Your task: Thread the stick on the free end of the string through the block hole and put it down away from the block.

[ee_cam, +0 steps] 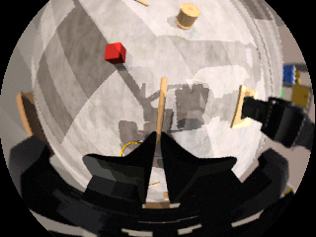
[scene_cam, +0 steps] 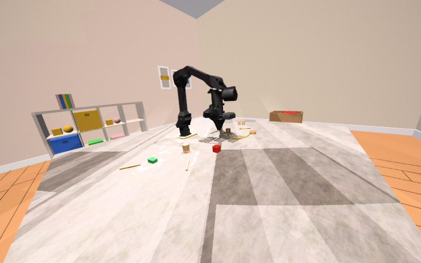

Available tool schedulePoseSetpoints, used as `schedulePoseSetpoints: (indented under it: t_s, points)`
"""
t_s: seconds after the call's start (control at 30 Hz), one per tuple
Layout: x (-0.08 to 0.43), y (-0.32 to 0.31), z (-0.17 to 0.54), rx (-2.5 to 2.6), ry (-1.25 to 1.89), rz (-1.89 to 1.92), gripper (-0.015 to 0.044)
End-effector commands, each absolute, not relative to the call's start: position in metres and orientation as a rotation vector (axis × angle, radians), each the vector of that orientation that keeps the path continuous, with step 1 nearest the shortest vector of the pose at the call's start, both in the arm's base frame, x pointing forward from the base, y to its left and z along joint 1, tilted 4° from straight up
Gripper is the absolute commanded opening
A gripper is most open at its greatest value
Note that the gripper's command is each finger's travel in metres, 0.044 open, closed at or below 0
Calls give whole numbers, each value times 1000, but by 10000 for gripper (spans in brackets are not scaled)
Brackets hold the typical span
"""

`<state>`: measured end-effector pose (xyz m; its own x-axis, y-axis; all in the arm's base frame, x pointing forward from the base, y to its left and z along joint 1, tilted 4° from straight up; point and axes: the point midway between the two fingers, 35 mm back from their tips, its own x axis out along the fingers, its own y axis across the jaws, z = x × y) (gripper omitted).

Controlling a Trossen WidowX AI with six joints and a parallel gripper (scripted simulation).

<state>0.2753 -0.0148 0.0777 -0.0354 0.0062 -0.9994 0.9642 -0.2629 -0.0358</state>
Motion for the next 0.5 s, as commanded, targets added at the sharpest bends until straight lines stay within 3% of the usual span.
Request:
schedulePoseSetpoints:
  t_s: [0.0, 0.47]
  points:
    - [280, -13, 77, 1292, 1178, -1331, 0]
    - [290, -7, 78, 921, 1399, -944, 0]
